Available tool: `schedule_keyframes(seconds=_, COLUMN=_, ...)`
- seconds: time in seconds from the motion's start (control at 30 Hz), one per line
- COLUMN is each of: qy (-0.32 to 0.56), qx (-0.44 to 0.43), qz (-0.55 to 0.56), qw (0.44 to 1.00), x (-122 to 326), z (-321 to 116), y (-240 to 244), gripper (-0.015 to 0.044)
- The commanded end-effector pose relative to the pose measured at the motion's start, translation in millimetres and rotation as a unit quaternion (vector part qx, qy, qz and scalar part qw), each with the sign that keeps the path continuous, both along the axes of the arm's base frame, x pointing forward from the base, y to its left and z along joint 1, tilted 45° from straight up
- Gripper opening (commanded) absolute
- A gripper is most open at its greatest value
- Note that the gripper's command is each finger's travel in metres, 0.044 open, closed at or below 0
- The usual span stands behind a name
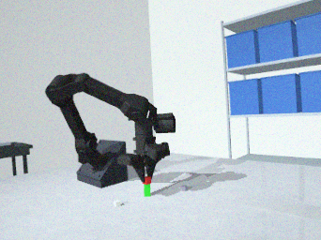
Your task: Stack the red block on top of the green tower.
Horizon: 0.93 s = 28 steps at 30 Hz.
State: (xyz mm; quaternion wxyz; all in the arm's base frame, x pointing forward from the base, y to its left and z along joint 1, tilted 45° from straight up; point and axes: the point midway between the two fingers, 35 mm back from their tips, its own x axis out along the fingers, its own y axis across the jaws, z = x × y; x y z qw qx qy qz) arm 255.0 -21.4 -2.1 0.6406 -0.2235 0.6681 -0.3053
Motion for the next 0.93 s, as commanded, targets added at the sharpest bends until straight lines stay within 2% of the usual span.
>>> schedule_keyframes(seconds=0.0, qy=-0.001, qx=0.0, qz=0.0, qw=1.0, x=0.3, z=-0.2, y=0.0, gripper=0.0236)
schedule_keyframes(seconds=0.27, qy=-0.001, qx=0.0, qz=0.0, qw=1.0, x=0.3, z=-0.2, y=0.0, gripper=0.044)
schedule_keyframes(seconds=0.9, qy=-0.001, qx=0.0, qz=0.0, qw=1.0, x=0.3, z=-0.2, y=0.0, gripper=0.044)
